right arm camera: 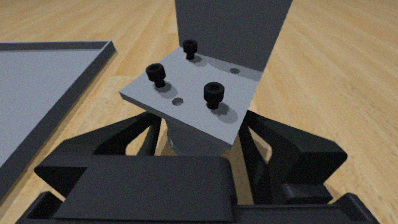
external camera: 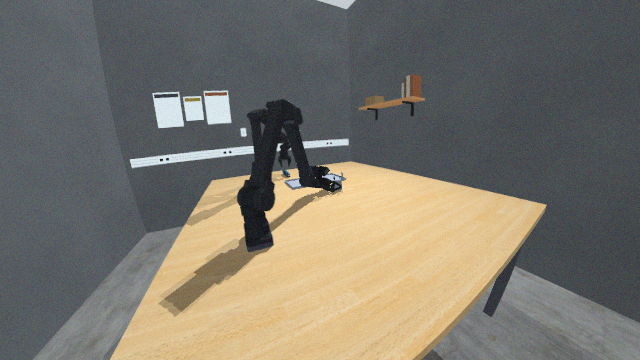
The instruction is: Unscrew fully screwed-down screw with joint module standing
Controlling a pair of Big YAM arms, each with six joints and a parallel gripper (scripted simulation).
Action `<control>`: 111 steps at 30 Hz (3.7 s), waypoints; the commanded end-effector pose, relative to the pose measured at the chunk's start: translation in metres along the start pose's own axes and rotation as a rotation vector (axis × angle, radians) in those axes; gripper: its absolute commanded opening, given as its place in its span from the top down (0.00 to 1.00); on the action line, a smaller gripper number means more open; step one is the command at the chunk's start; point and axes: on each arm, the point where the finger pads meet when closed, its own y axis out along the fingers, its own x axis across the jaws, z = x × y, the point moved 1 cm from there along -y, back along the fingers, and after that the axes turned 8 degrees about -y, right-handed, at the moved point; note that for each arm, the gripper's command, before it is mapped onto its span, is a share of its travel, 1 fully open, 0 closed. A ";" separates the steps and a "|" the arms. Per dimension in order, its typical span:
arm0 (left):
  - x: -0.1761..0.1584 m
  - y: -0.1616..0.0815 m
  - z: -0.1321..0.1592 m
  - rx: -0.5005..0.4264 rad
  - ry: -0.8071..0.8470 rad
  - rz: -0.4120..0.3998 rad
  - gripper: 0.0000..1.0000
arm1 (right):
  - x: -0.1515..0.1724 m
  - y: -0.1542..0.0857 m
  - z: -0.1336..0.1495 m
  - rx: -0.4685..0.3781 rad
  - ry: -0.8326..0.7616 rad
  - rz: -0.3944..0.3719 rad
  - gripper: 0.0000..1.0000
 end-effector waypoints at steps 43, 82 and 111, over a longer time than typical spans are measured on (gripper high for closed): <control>-0.007 -0.012 -0.008 -0.020 0.001 0.019 0.35 | 0.005 -0.010 -0.011 -0.018 0.023 -0.009 0.14; -0.007 -0.012 -0.008 -0.020 0.001 0.019 0.35 | 0.004 -0.057 -0.002 -0.003 0.010 -0.008 0.14; -0.007 -0.012 -0.008 -0.020 0.001 0.019 0.35 | -0.001 -0.064 -0.016 -0.007 0.013 -0.002 0.14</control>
